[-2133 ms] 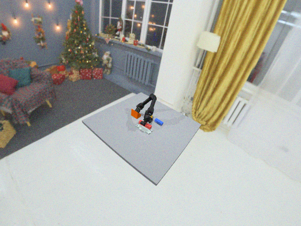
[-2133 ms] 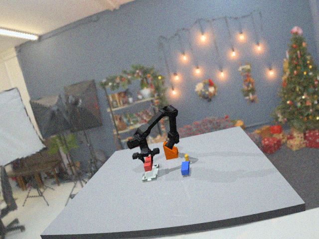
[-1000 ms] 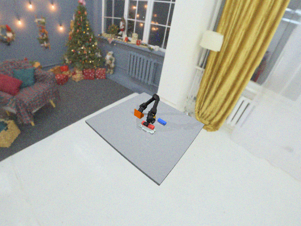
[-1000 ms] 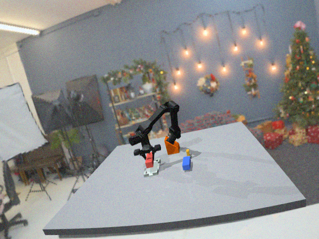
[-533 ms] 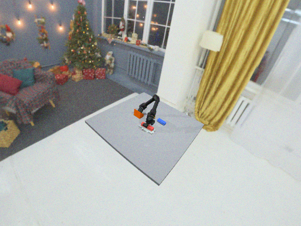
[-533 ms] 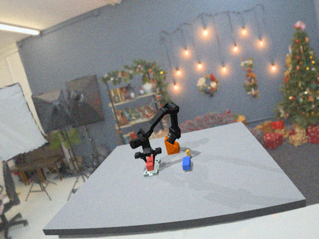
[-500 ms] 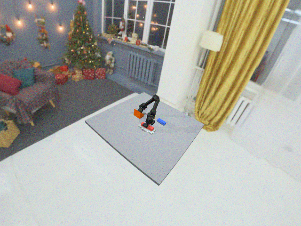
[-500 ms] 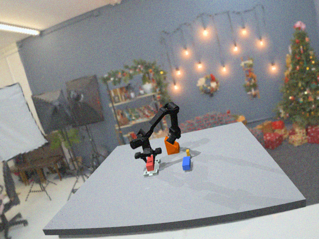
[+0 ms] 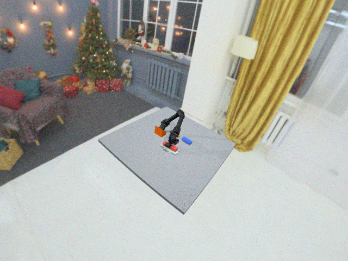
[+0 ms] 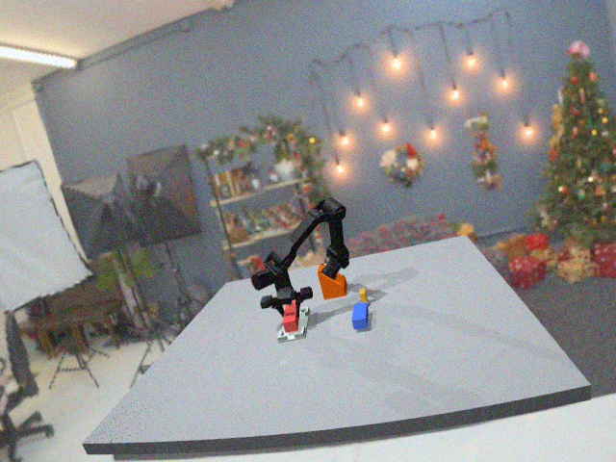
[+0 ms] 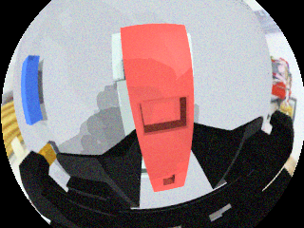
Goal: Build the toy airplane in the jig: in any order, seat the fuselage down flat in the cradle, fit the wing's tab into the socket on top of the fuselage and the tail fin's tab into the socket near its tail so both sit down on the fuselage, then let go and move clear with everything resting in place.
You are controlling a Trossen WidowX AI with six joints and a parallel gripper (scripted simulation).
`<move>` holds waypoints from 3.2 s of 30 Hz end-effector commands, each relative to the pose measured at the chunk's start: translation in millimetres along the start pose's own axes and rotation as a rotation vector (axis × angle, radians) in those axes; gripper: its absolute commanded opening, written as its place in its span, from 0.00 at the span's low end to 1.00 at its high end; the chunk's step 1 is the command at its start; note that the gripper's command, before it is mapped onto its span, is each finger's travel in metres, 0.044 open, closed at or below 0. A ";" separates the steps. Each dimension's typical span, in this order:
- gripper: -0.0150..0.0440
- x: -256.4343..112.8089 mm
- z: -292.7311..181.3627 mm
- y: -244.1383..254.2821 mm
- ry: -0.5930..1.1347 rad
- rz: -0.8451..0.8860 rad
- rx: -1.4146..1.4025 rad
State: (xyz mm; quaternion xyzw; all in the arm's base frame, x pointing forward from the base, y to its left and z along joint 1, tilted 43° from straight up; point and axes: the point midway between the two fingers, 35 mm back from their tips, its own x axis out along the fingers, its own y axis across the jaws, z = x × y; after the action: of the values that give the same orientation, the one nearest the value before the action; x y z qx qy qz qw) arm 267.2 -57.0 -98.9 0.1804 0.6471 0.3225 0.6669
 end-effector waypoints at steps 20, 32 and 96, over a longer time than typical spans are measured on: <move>1.00 -0.3 0.3 0.0 -0.001 -0.001 -0.001; 1.00 -83.6 2.5 -3.5 -0.006 -0.001 0.010; 1.00 -20.8 105.7 243.8 -0.004 0.017 0.147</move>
State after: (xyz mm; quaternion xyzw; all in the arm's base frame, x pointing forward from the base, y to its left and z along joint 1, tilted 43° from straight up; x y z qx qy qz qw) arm 325.4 120.5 92.8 0.2319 0.6628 0.2789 0.6551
